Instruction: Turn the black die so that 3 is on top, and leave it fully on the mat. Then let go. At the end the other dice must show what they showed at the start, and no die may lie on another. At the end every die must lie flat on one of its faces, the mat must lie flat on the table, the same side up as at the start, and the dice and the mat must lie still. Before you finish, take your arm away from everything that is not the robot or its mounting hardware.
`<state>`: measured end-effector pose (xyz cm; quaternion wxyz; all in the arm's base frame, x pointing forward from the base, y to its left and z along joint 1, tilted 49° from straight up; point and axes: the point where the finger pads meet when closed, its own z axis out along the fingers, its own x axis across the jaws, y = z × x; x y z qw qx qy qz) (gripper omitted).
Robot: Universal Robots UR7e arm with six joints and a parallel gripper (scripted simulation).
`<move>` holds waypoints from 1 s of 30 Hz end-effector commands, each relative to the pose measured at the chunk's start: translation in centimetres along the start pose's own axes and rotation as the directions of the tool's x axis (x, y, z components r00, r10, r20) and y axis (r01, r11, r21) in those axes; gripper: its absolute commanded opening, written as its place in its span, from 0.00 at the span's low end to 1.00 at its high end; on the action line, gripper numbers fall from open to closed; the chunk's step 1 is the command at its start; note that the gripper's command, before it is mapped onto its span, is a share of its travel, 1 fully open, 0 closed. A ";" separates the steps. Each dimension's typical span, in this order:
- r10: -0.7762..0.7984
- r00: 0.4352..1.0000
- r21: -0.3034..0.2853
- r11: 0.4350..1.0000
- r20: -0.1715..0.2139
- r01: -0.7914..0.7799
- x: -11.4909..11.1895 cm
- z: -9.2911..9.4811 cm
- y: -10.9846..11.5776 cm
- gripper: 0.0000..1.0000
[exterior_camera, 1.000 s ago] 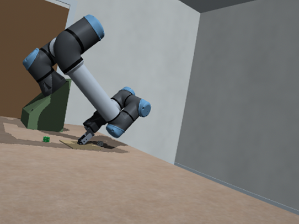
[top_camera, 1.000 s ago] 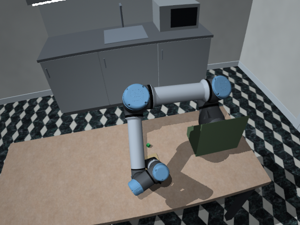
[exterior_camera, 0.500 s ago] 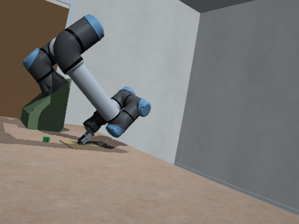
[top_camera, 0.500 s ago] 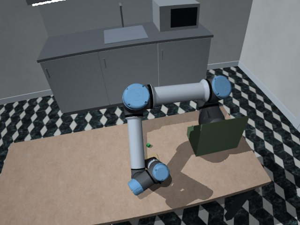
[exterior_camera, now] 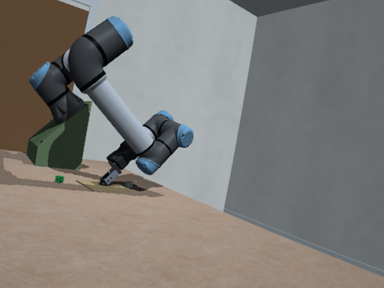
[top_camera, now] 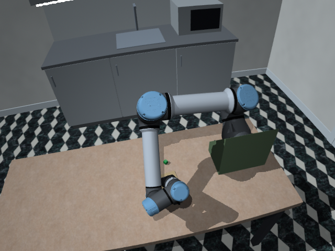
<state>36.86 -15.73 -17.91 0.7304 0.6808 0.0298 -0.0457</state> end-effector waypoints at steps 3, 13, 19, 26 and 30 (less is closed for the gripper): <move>0.000 1.000 -0.001 1.000 0.002 0.000 0.0 -0.3 0.3 0.40; 0.000 1.000 -0.001 1.000 0.001 0.000 0.0 -0.6 0.6 0.40; 0.000 1.000 -0.001 1.000 0.001 0.000 0.0 -0.9 0.9 0.40; 0.000 1.000 -0.001 1.000 0.001 0.000 0.0 -1.2 1.2 0.40; 0.000 1.000 -0.001 1.000 0.001 0.000 0.0 -1.4 1.4 0.40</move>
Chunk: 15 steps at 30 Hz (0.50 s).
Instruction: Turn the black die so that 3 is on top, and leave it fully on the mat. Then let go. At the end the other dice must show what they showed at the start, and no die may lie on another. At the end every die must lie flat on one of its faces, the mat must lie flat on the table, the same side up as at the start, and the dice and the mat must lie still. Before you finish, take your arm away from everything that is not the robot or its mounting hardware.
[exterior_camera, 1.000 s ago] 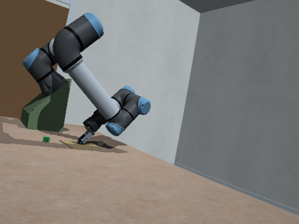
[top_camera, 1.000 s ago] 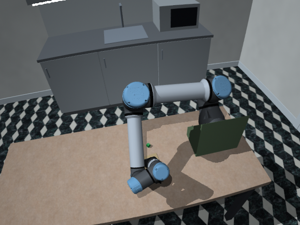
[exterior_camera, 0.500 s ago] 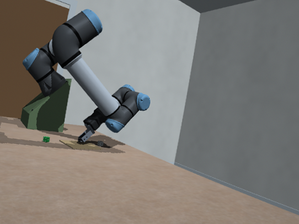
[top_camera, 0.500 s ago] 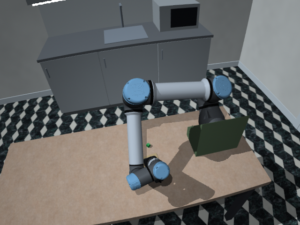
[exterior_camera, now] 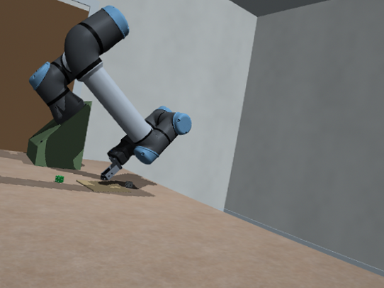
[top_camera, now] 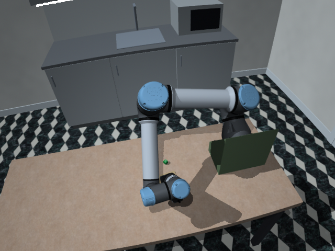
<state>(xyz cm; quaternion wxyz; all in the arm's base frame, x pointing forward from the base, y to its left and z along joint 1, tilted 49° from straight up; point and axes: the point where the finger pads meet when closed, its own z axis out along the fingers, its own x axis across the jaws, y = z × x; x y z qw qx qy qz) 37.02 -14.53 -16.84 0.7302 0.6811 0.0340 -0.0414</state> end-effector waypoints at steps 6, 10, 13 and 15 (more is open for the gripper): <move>0.000 1.000 -0.001 1.000 0.013 0.000 0.0 -0.6 0.6 0.40; 0.000 1.000 -0.001 1.000 0.013 0.000 0.0 -0.9 0.9 0.40; 0.000 1.000 -0.001 1.000 0.013 0.000 0.0 -1.0 0.9 0.40; 0.000 1.000 -0.001 1.000 0.013 0.000 0.0 -1.1 1.1 0.40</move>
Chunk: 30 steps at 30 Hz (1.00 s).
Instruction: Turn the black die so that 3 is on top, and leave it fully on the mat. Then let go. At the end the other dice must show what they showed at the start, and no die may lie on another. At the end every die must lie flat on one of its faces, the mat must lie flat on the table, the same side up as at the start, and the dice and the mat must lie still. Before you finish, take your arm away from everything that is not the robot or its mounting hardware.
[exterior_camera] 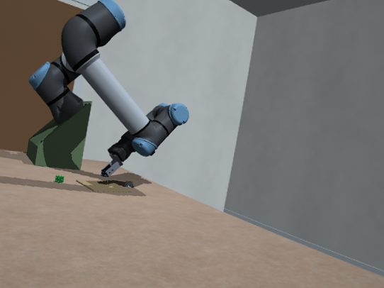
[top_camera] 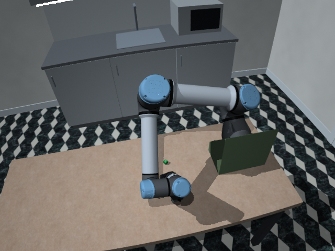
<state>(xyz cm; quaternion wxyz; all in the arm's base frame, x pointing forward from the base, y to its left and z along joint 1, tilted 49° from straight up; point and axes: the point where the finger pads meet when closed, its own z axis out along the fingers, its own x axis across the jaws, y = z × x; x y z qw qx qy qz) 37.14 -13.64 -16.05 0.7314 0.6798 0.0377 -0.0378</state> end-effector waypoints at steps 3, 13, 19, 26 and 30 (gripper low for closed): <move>0.000 1.000 0.003 1.000 0.023 0.000 0.0 -0.5 0.4 0.40; 0.000 1.000 0.003 1.000 0.023 0.000 0.0 -1.2 1.2 0.40; 0.000 1.000 0.003 1.000 0.023 0.000 0.1 -1.5 1.5 0.40; 0.000 1.000 0.003 1.000 0.023 0.000 0.1 -2.0 2.0 0.40; 0.000 1.000 0.003 1.000 0.023 0.000 0.1 -2.3 2.2 0.40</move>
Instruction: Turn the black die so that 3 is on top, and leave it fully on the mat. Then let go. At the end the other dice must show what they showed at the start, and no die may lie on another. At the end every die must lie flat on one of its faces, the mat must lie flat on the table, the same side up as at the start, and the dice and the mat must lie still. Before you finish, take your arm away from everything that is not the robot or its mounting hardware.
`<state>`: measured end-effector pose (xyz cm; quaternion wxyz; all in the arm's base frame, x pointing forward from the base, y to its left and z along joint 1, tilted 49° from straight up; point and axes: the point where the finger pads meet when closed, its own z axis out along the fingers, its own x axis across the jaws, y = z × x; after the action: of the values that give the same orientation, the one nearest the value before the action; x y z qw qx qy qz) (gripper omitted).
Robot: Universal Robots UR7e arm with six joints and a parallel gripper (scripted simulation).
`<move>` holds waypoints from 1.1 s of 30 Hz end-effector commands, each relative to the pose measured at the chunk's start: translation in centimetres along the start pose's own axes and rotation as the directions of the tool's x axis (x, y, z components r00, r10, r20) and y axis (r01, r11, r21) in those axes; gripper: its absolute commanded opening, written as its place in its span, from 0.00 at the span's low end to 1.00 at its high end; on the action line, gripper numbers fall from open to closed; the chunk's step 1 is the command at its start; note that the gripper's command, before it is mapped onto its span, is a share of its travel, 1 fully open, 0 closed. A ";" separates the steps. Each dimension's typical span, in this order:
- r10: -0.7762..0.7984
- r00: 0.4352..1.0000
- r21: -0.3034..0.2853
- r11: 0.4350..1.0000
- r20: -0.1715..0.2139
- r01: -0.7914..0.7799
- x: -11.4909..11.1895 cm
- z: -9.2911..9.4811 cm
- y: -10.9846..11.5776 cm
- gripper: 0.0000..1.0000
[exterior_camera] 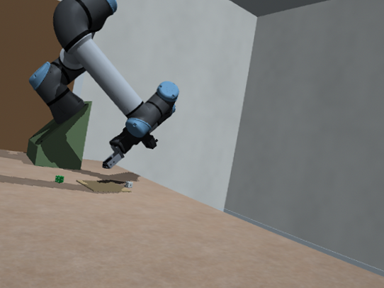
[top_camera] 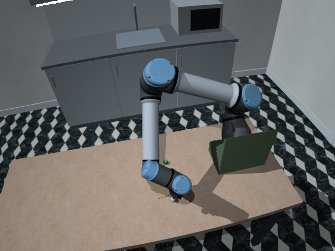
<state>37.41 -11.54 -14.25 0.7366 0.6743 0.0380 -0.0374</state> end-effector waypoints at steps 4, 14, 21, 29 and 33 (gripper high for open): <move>-0.001 1.000 0.018 1.000 0.024 0.001 0.0 -0.4 0.4 0.40; -0.001 1.000 0.018 1.000 0.024 0.001 0.0 -0.7 0.7 0.40; -0.001 1.000 0.018 1.000 0.024 0.001 0.0 -0.8 0.7 0.40; -0.001 1.000 0.018 1.000 0.024 0.001 0.0 -0.8 0.7 0.40; -0.001 1.000 0.018 1.000 0.024 0.001 0.0 -0.8 0.7 0.40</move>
<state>37.48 -10.74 -13.61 0.7309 0.6802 0.0293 -0.0462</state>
